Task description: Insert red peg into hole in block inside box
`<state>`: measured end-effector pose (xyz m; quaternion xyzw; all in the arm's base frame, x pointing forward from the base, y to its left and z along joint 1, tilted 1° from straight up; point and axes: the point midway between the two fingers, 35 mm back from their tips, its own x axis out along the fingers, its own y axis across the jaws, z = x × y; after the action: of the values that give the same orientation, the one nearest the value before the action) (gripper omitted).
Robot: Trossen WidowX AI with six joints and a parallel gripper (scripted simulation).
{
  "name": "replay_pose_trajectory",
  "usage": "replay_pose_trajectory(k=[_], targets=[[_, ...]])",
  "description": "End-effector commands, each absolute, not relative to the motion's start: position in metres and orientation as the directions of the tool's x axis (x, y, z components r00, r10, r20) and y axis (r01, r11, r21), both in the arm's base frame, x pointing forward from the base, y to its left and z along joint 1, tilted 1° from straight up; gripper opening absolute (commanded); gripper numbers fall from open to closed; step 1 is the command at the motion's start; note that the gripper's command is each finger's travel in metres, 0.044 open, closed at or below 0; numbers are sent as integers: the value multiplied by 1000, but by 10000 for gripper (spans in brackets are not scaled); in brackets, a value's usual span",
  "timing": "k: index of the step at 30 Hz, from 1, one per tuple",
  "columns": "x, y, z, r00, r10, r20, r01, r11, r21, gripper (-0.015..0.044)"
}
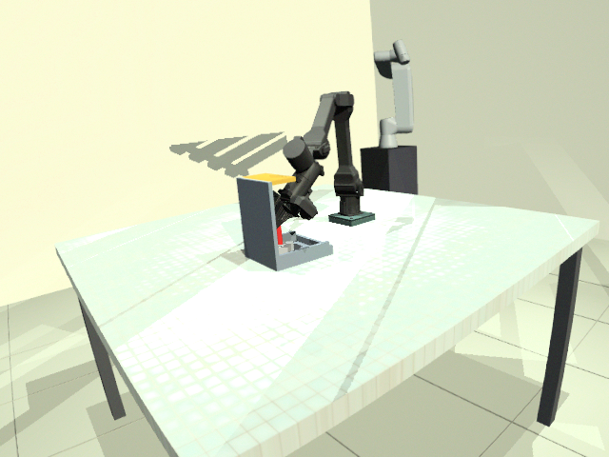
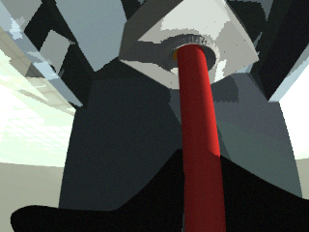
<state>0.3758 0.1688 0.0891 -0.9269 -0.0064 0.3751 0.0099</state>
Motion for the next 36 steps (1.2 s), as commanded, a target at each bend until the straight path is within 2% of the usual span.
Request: replay_pose_trajectory(k=[1, 36], targets=[[376, 169, 83, 716, 21, -698, 9, -1000, -21, 0], [376, 170, 70, 716, 21, -698, 9, -1000, -21, 0]])
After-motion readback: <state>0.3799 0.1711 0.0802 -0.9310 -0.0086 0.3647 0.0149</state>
